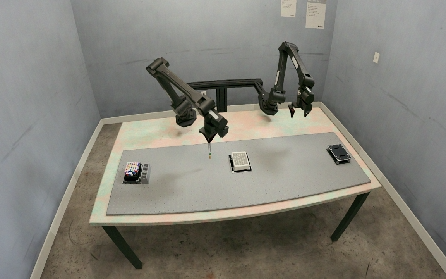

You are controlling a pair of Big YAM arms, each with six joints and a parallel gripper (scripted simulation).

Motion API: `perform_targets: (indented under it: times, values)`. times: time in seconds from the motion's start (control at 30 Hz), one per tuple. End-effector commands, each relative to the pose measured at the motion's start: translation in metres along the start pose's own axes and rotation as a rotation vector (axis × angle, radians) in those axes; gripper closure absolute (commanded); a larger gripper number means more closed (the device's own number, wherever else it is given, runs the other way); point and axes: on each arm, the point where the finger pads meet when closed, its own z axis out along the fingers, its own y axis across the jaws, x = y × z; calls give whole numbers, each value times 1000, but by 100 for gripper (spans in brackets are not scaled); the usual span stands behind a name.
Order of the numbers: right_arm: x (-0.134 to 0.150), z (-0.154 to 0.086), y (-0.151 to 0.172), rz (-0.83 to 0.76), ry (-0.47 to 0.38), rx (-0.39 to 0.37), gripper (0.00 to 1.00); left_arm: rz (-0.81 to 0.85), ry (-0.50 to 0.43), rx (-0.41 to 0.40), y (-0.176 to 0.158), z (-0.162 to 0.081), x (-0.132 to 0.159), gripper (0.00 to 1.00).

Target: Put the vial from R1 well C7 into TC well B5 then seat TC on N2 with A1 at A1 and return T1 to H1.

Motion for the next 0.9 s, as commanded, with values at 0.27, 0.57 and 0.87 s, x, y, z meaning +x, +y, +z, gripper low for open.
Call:
perform_targets:
  times: [0.27,0.57,0.87]
  values:
    - [-29,-18,9,22,-37,9,91,4,-38,3,4,-13,-10,0]
    - [-37,-19,19,22,-40,8,91,4,-38,3,4,-13,-10,0]
    - [-46,-20,31,22,-39,7,91,4,-38,3,4,-13,-10,0]
